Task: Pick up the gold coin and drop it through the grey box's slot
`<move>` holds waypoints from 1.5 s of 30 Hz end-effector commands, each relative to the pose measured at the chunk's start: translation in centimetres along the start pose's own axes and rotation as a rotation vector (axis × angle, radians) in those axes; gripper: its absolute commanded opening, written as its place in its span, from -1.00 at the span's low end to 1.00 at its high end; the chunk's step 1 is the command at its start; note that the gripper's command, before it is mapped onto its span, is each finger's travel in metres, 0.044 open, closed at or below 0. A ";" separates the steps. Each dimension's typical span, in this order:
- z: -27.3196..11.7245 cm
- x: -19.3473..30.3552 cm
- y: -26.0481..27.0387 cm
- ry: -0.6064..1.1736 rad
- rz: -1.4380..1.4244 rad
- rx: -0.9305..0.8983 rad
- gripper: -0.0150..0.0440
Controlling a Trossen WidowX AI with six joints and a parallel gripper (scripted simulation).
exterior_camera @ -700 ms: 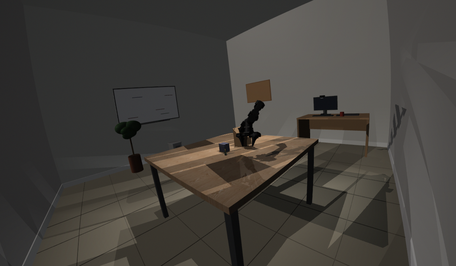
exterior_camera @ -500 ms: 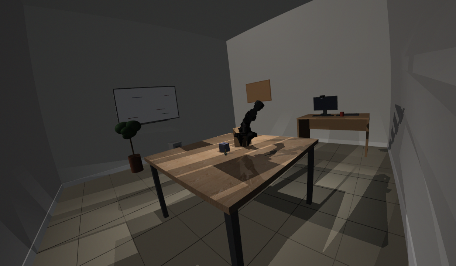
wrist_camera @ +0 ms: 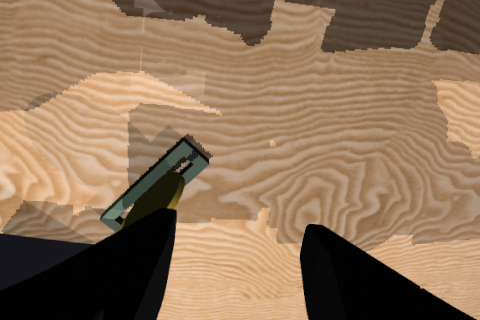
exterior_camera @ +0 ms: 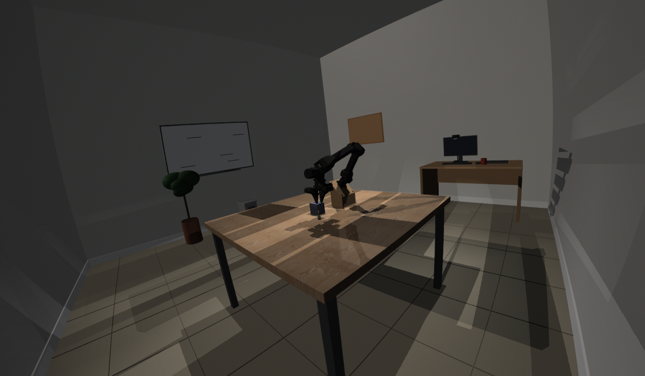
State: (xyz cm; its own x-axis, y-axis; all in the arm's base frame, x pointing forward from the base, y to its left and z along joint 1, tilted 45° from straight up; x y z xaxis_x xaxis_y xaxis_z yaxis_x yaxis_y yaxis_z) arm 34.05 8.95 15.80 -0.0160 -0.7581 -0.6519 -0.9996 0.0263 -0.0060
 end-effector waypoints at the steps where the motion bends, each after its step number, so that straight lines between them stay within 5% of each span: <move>1: -0.3 6.3 1.0 -0.027 0.662 -0.128 0.05; 13: -0.3 6.1 0.9 -0.028 0.688 -0.133 0.05; 18: 3.1 5.8 1.3 -0.030 0.688 -0.134 0.05; 45: 7.1 5.6 1.7 -0.030 0.688 -0.134 0.05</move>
State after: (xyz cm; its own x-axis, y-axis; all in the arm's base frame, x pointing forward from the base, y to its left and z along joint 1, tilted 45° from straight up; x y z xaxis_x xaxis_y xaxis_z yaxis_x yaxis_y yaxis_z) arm 32.56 8.94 7.20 -0.6425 -0.5821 -0.4983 -0.7615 0.4123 0.5002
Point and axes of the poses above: the point midway between the two fingers, 35 mm back from their tips, its own z axis out along the fingers, its own y axis across the jaws, x = y × z, the point moved 9 cm from there along -z, back along the fingers, and after that the axes turned 6 degrees about z, right-handed, at the moved point
